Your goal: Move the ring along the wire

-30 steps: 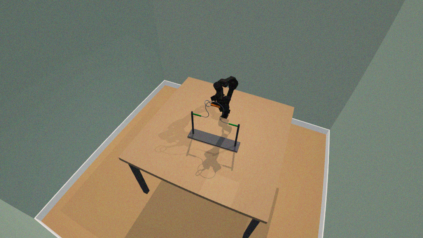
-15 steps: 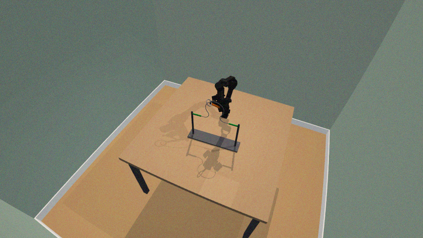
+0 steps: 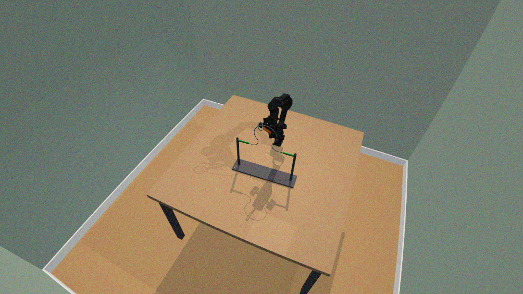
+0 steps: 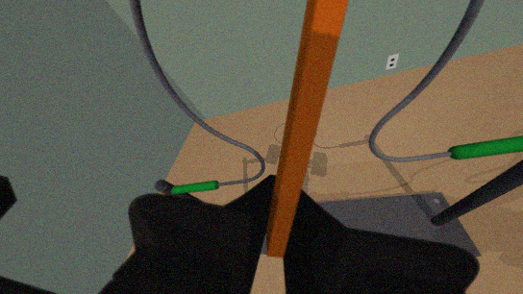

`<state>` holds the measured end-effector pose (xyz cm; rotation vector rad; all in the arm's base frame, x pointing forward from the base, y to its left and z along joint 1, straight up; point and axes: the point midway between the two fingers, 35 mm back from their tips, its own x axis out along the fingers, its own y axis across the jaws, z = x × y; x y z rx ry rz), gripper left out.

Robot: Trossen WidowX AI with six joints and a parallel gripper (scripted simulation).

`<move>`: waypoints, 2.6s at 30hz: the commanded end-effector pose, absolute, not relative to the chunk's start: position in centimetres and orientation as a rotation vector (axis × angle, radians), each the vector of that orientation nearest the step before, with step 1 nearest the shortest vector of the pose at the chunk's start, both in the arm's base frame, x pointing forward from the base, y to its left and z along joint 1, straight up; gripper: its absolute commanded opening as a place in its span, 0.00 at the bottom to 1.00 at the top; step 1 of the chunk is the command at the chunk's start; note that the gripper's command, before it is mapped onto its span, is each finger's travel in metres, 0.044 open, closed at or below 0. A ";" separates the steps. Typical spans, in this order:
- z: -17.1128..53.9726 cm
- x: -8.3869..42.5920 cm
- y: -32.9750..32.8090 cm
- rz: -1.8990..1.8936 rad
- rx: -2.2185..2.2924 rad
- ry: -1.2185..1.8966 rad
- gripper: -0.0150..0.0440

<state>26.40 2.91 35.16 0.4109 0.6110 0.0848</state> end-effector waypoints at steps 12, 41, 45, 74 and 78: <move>34.9 26.4 2.1 0.021 0.207 0.593 0.00; 34.8 26.5 0.6 -0.096 -0.166 0.553 0.00; 34.8 26.5 0.4 -0.111 -0.217 0.546 0.00; 35.3 26.6 -1.0 -0.222 -0.591 0.490 0.00; 35.5 26.6 -1.2 -0.237 -0.642 0.482 0.00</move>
